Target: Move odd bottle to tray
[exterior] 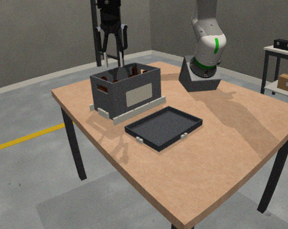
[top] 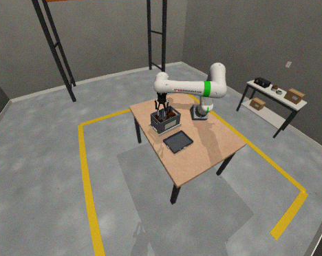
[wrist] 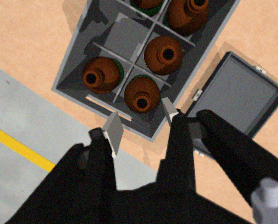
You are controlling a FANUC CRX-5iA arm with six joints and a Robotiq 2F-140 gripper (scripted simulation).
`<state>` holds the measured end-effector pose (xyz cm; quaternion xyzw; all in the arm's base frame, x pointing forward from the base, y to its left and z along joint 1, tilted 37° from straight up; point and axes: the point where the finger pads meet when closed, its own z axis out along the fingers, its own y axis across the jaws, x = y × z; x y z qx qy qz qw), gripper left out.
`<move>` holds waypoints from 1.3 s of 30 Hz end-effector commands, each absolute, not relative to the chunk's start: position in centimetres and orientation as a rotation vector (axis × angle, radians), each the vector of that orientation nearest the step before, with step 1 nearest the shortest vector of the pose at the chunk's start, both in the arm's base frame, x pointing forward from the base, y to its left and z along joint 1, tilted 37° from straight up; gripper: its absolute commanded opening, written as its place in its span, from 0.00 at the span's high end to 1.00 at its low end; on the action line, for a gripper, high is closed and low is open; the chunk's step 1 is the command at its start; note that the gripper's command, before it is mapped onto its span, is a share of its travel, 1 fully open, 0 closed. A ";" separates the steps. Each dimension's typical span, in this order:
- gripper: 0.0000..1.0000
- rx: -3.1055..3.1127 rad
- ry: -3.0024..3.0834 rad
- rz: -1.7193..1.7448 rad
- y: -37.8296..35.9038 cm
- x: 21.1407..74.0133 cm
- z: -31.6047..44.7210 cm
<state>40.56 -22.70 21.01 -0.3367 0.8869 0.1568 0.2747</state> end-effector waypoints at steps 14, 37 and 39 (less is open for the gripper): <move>0.56 -0.905 2.385 0.420 -22.4 40.9 20.4; 0.56 -0.905 2.385 0.420 -21.1 41.9 18.2; 0.56 -0.905 2.385 0.420 -21.0 42.0 18.1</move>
